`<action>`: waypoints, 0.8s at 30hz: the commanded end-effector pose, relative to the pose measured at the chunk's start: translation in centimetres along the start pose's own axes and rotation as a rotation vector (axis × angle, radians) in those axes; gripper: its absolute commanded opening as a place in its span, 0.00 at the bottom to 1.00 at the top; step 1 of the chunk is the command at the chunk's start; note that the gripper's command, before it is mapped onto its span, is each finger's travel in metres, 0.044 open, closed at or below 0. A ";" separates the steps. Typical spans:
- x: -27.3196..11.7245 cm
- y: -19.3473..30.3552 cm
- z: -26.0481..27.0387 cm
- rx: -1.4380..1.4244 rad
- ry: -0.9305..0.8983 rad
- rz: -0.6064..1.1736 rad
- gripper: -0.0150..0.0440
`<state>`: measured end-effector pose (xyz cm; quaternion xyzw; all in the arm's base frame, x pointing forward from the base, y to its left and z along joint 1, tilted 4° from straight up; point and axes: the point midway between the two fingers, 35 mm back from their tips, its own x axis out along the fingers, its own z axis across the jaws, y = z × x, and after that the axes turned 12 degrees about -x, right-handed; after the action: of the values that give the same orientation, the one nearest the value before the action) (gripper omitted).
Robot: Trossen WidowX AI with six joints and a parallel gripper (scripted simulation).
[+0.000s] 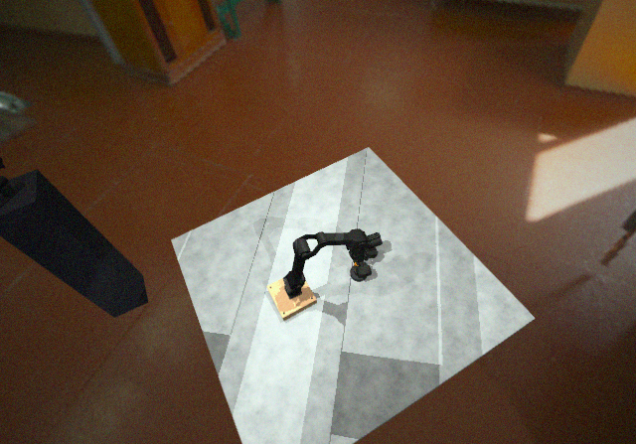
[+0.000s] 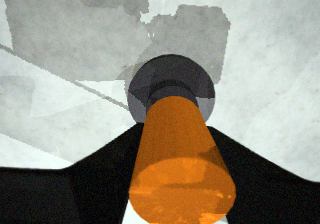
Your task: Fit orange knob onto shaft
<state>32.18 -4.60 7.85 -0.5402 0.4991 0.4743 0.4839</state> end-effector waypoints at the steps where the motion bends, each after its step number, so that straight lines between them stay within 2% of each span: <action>1: 0.0 -0.1 0.0 -0.005 -0.002 -0.002 0.25; 15: -0.4 -0.2 0.0 -0.014 -0.002 -0.002 0.25; 24: -0.2 -0.1 0.0 -0.214 -0.002 -0.002 0.25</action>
<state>32.30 -4.60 8.17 -0.5801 0.4561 0.5154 0.4357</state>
